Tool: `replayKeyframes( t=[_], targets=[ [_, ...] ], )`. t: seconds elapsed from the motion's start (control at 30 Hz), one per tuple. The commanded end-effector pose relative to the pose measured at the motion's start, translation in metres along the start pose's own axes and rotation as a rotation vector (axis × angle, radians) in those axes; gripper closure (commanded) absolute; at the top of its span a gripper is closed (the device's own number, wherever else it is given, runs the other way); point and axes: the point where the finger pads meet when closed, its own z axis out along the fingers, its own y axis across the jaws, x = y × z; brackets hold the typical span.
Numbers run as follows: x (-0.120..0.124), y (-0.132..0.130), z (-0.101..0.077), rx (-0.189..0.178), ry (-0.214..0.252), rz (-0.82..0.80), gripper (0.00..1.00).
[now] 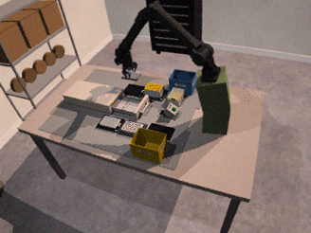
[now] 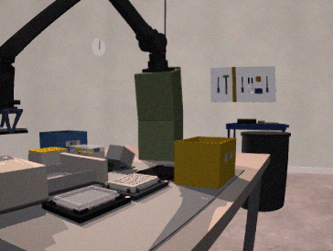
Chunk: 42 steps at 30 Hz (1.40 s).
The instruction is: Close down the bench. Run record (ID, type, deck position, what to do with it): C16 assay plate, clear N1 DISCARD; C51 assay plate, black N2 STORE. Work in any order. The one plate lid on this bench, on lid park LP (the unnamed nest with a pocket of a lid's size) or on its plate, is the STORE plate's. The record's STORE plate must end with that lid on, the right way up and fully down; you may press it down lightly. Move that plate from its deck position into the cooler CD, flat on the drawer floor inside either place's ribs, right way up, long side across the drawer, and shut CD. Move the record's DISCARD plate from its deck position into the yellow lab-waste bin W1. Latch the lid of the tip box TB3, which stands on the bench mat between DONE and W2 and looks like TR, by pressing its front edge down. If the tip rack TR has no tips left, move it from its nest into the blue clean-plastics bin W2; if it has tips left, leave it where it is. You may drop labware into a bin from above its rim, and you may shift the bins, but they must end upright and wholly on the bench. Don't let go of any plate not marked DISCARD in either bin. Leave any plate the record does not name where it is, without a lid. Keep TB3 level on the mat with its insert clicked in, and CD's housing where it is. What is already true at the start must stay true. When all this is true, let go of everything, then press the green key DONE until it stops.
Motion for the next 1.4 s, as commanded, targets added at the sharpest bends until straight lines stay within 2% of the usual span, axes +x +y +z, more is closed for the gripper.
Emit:
replayKeyframes(
  t=[0.0,0.1,0.17,0.67,0.73,0.77,0.8,1.23,1.3,1.33,1.37],
  targets=[
    [-0.019,0.009,-0.028,0.014,-0.057,-0.109,1.0],
    [-0.015,0.017,-0.027,0.017,-0.056,-0.209,1.0],
    [-0.015,0.017,-0.027,0.017,-0.056,-0.209,1.0],
    [0.002,0.054,-0.025,0.028,-0.049,-0.708,1.0],
    [0.002,0.054,-0.025,0.028,-0.049,-0.708,1.0],
    [0.005,0.057,-0.021,0.025,-0.043,-0.741,1.0],
    [0.004,0.059,-0.025,0.029,-0.048,-0.774,1.0],
    [0.019,0.091,-0.023,0.036,-0.043,-1.207,1.0],
    [0.019,0.091,-0.023,0.036,-0.043,-1.207,1.0],
    [0.024,0.094,-0.016,0.027,-0.033,-1.239,1.0],
    [0.021,0.096,-0.023,0.037,-0.042,-1.273,1.0]
  ],
)
